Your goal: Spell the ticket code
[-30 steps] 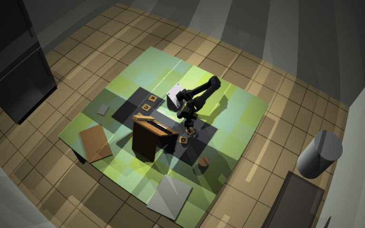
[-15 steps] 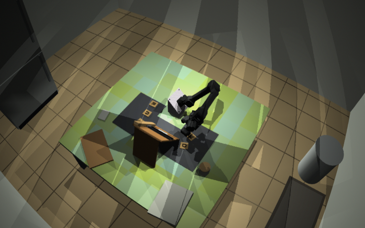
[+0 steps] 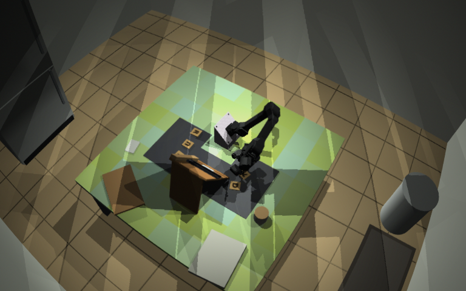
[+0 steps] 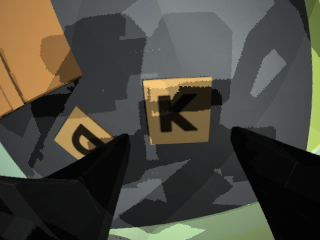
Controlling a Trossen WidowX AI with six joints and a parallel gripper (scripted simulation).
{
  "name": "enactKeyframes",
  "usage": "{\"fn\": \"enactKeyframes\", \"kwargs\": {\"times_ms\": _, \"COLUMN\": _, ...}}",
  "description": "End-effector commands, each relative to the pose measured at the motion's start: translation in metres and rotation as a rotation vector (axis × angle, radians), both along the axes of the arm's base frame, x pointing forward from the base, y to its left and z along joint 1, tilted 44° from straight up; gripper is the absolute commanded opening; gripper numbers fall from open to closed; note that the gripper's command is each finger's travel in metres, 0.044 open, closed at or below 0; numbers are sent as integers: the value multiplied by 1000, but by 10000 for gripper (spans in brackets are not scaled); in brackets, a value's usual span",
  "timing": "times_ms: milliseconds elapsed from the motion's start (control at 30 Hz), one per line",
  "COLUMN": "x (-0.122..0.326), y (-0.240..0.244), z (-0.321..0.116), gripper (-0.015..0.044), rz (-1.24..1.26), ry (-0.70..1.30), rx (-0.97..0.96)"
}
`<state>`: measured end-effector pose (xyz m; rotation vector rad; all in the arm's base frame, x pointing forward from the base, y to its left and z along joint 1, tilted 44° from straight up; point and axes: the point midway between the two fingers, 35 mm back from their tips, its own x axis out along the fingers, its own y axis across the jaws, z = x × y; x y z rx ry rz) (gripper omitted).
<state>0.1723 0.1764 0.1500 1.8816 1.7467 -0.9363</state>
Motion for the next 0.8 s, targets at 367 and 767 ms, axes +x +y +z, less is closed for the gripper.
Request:
{"fn": "enactKeyframes", "kwargs": {"times_ms": 367, "x": -2, "y": 12, "z": -14, "gripper": 340, "rz": 3, "ry": 13, "rx": -5}}
{"fn": "enactKeyframes", "kwargs": {"times_ms": 767, "x": -2, "y": 22, "z": -24, "gripper": 340, "rz": 3, "ry": 13, "rx": -4}}
